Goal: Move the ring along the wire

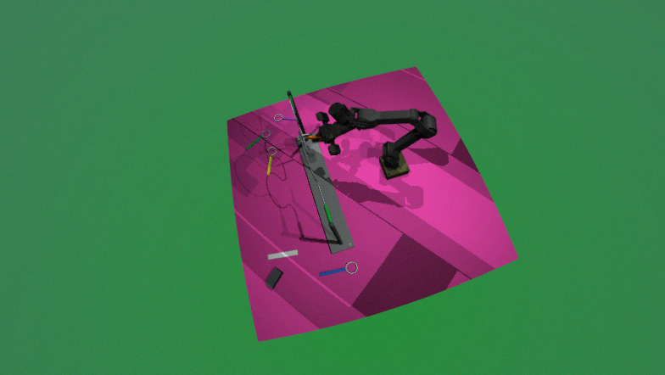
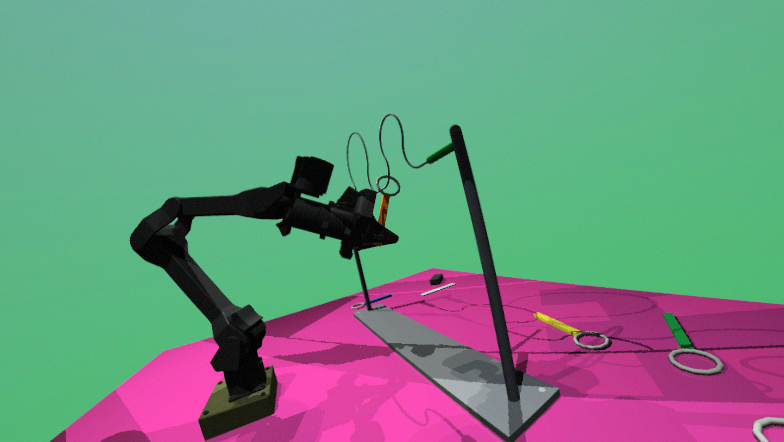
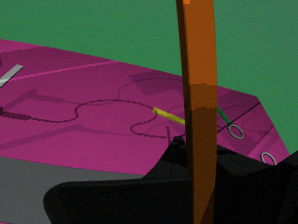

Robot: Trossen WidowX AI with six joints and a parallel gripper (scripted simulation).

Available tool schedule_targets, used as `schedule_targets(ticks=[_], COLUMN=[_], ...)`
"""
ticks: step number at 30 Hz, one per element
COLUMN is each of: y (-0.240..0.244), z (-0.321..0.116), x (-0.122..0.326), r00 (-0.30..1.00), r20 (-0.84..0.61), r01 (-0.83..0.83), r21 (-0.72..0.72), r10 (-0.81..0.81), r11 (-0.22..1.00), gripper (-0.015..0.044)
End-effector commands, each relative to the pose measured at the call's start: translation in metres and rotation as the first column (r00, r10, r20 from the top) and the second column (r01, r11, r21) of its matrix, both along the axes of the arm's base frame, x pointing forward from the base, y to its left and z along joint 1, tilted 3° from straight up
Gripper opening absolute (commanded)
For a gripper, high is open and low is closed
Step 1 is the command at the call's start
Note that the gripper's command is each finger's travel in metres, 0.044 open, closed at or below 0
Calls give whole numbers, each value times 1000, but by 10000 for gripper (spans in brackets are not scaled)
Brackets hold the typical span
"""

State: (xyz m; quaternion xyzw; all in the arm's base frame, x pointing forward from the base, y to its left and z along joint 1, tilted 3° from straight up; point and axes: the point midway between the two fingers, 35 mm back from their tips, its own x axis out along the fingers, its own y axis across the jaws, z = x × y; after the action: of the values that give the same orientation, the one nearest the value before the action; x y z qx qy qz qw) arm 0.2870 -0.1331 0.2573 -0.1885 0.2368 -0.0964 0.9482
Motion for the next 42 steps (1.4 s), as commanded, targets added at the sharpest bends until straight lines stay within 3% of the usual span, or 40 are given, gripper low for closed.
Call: schedule_targets(ticks=[1, 17, 42], y=[11, 52, 88], z=[-3, -11, -13], x=[-1, 3, 7], r00=[1000, 999, 998], r20=[12, 36, 52], r01=[-8, -28, -45], r21=[70, 300, 405], r10=[7, 18, 26], r11=[998, 954, 913], gripper=[-150, -150, -150])
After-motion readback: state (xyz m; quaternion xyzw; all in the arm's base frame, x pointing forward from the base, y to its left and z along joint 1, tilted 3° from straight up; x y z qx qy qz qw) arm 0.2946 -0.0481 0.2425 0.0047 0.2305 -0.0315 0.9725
